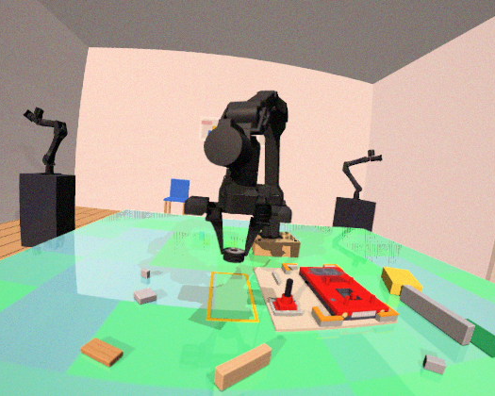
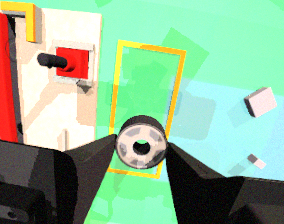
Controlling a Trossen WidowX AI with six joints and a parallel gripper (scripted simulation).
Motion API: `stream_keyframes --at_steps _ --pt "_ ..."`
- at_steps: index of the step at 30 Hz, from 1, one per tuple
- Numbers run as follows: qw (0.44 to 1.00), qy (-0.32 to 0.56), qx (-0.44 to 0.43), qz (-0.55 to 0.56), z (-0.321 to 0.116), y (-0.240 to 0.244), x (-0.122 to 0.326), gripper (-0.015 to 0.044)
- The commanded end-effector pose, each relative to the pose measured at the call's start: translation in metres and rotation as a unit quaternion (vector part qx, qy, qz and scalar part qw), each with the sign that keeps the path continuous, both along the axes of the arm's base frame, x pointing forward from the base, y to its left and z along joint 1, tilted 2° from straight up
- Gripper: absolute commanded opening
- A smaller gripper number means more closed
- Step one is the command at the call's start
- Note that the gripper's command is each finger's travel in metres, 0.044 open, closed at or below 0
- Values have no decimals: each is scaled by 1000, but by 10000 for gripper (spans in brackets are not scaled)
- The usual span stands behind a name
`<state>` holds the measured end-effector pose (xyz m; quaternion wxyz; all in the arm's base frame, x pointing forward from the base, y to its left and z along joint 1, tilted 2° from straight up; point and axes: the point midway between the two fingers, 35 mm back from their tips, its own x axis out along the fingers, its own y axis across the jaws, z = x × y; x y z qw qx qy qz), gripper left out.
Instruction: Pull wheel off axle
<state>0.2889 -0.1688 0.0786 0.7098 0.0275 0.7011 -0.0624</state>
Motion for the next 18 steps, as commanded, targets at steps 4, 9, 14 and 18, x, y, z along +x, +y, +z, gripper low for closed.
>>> stream_keyframes --at_steps 4,9,14,18 --pt "1000 4 2 2 -42 -2 -1 0" --pt "1000 5 2 2 -72 -2 -3 0" --pt "1000 5 2 2 -76 -2 -4 0" --pt "1000 8 4 0 -72 -1 -4 105"
